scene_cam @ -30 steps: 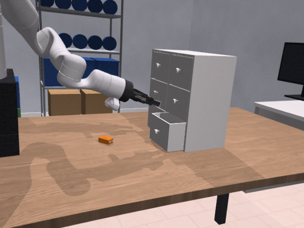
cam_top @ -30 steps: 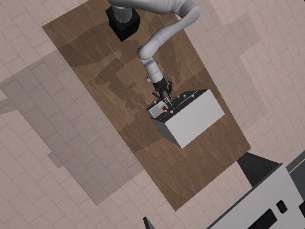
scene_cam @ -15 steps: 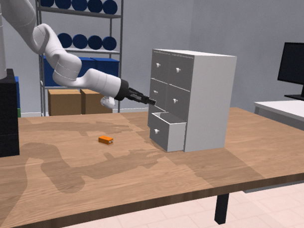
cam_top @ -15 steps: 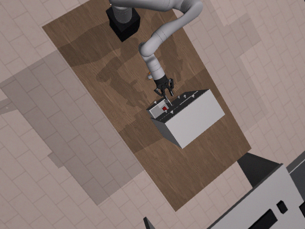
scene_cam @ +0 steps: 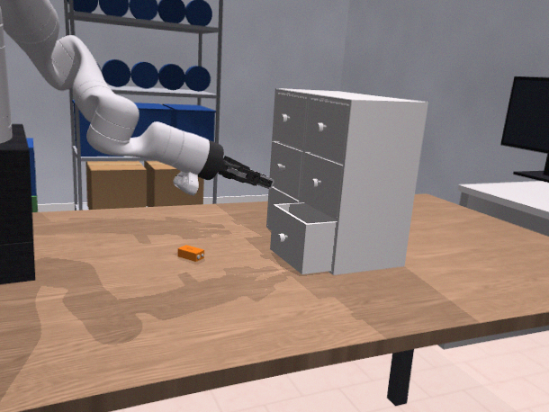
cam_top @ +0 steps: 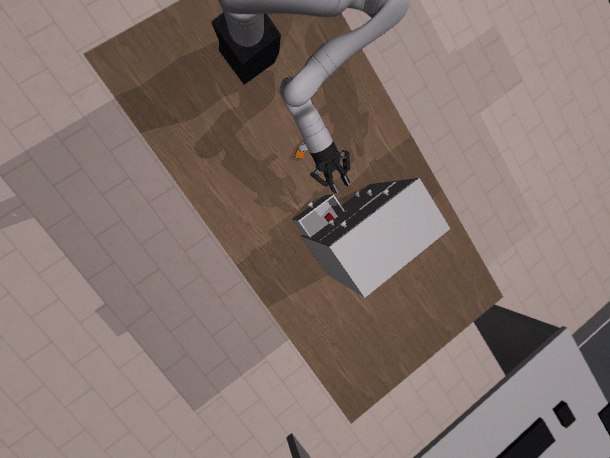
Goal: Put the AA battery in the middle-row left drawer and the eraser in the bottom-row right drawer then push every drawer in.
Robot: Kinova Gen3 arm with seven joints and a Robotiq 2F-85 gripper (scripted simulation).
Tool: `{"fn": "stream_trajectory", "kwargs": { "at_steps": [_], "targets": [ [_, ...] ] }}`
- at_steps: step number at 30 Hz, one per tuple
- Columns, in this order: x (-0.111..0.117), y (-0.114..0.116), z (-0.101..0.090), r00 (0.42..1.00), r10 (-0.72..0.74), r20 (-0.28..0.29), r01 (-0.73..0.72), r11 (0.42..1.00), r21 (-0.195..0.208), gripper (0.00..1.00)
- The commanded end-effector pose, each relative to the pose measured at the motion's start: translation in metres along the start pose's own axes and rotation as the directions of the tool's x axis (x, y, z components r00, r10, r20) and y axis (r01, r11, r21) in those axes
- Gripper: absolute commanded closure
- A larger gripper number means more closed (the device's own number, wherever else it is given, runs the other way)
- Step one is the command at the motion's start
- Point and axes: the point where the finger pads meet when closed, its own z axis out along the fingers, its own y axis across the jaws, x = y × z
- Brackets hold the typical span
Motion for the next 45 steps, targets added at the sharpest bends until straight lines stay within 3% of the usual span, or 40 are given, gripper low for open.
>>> {"fn": "stream_trajectory", "kwargs": {
  "at_steps": [1, 45],
  "targets": [
    [-0.002, 0.010, -0.003, 1.000, 0.002, 0.003, -0.002, 1.000, -0.009, 0.62],
    [0.008, 0.064, -0.037, 1.000, 0.002, 0.003, -0.002, 1.000, -0.009, 0.62]
  ]
}}
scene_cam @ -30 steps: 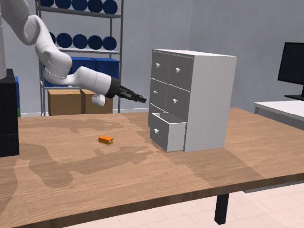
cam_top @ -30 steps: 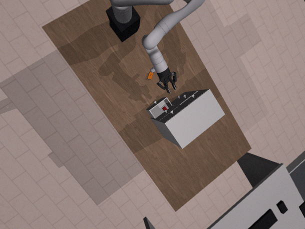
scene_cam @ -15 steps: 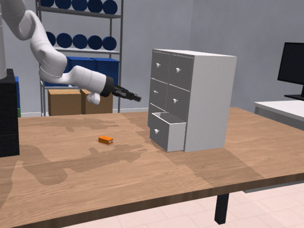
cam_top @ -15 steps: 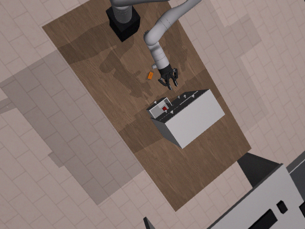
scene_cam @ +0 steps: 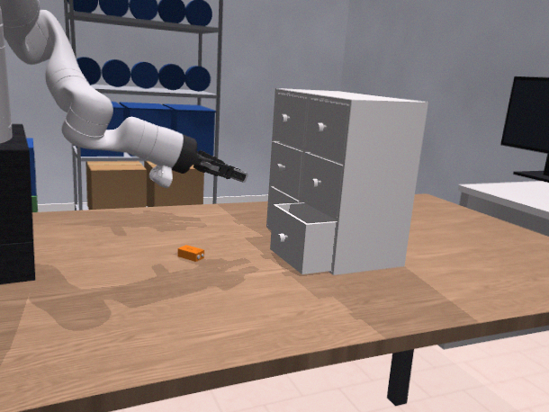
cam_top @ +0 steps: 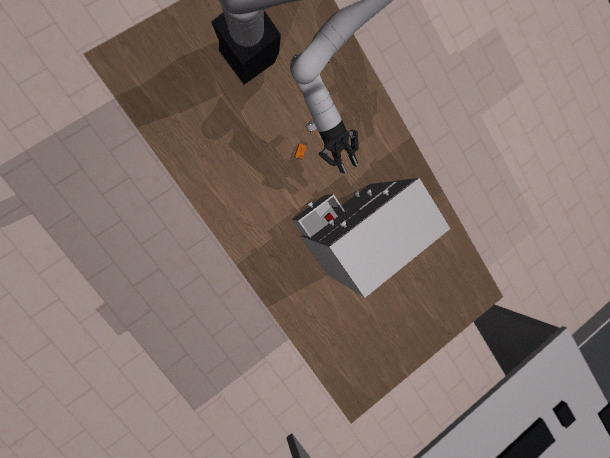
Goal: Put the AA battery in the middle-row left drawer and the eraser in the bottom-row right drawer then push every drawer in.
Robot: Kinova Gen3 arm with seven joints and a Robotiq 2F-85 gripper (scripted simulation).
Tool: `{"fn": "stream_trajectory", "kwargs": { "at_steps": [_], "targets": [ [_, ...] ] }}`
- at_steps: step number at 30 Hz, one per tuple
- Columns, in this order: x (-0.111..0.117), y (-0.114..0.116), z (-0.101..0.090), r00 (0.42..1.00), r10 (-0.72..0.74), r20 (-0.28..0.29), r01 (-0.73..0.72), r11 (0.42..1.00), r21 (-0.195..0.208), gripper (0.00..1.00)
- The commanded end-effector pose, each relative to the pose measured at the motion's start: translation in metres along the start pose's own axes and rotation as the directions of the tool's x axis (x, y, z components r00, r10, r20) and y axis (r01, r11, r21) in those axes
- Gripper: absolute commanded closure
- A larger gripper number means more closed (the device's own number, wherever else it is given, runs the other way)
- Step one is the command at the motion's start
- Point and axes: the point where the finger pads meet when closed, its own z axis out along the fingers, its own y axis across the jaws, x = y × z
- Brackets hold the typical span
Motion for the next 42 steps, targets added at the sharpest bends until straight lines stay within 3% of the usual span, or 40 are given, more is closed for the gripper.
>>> {"fn": "stream_trajectory", "kwargs": {
  "at_steps": [1, 42],
  "targets": [
    [-0.002, 0.009, -0.002, 1.000, 0.004, 0.003, -0.004, 1.000, -0.011, 0.62],
    [0.007, 0.059, -0.034, 1.000, 0.004, 0.003, -0.004, 1.000, -0.011, 0.62]
  ]
}}
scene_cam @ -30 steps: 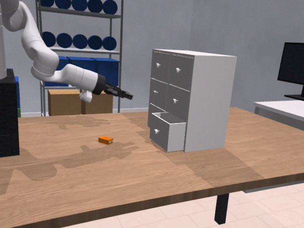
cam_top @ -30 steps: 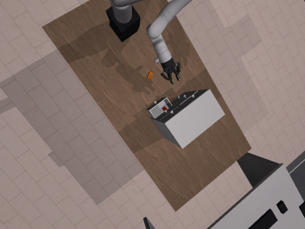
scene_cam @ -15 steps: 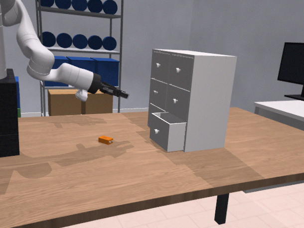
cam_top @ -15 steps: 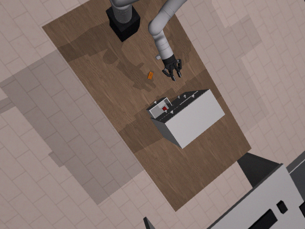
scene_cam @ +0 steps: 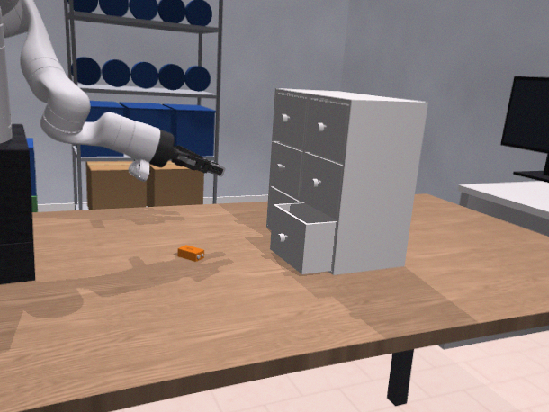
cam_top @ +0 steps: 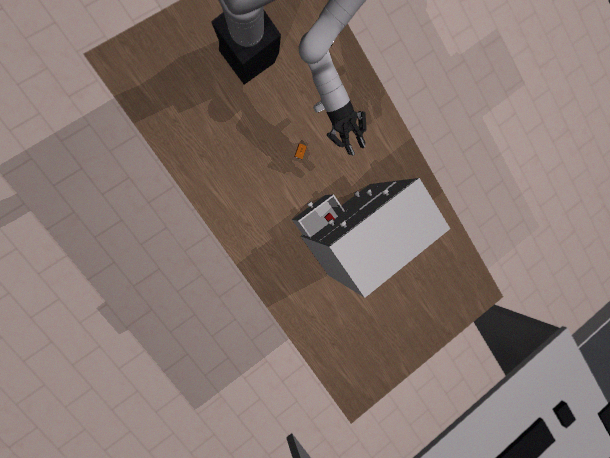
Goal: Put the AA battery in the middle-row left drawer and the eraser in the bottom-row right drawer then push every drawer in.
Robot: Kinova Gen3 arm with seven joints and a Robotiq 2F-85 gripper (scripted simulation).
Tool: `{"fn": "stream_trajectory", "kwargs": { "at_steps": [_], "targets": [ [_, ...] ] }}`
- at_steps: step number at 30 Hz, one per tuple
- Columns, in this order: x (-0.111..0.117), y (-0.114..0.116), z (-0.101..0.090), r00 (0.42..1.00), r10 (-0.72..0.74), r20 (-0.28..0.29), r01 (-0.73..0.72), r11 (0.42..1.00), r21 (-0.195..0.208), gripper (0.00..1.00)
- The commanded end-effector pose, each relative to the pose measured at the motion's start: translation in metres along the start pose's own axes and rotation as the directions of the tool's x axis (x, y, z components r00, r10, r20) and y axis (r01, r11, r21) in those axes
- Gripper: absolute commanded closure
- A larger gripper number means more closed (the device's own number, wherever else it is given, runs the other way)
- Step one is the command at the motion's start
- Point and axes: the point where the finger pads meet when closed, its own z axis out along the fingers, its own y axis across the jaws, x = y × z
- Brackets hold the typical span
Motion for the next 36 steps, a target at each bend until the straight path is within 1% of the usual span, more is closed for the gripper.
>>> {"fn": "stream_trajectory", "kwargs": {
  "at_steps": [1, 36],
  "targets": [
    [-0.001, 0.009, -0.003, 1.000, 0.005, 0.002, -0.005, 1.000, -0.010, 0.62],
    [0.006, 0.050, -0.029, 1.000, 0.005, 0.002, -0.005, 1.000, -0.010, 0.62]
  ]
}}
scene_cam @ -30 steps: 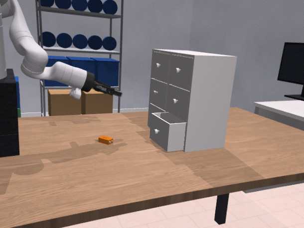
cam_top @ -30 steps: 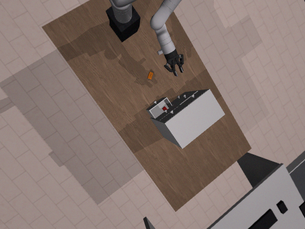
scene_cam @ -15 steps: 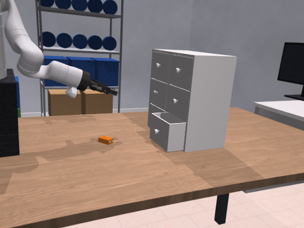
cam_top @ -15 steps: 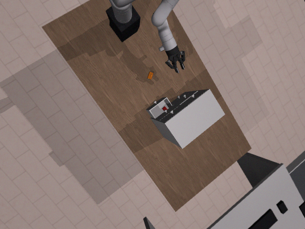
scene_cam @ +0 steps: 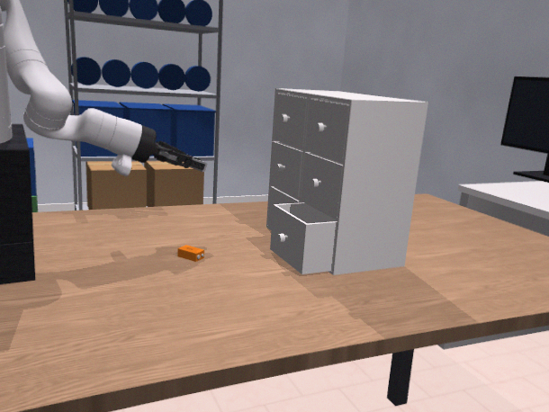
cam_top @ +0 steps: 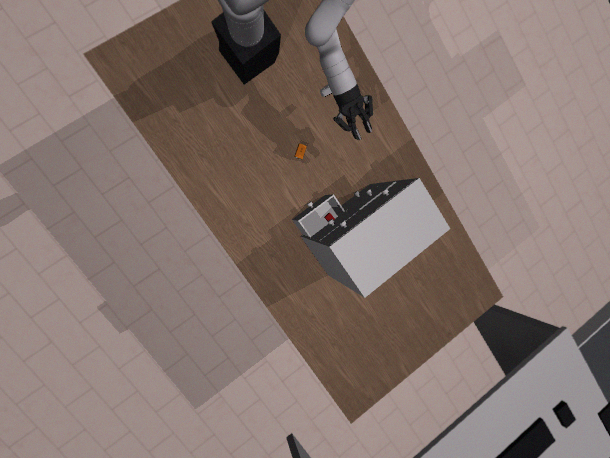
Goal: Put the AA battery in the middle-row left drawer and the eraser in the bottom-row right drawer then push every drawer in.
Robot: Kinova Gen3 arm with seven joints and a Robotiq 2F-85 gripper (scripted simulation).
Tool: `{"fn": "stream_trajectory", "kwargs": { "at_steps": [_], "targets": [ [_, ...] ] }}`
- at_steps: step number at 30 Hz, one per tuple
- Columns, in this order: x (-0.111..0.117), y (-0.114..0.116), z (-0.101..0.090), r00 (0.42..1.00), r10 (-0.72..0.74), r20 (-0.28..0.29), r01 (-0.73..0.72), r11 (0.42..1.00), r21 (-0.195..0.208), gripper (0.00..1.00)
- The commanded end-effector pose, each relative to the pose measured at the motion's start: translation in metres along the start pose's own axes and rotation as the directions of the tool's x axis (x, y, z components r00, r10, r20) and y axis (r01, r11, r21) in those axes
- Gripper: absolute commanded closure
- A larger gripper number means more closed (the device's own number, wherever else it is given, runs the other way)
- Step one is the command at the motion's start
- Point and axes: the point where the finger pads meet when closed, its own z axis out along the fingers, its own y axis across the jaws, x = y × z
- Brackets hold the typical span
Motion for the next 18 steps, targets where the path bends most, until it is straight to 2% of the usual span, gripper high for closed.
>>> {"fn": "stream_trajectory", "kwargs": {
  "at_steps": [1, 18],
  "targets": [
    [-0.001, 0.008, -0.003, 1.000, 0.005, 0.001, -0.005, 1.000, -0.009, 0.62],
    [0.001, 0.020, -0.011, 1.000, 0.005, 0.001, -0.005, 1.000, -0.009, 0.62]
  ]
}}
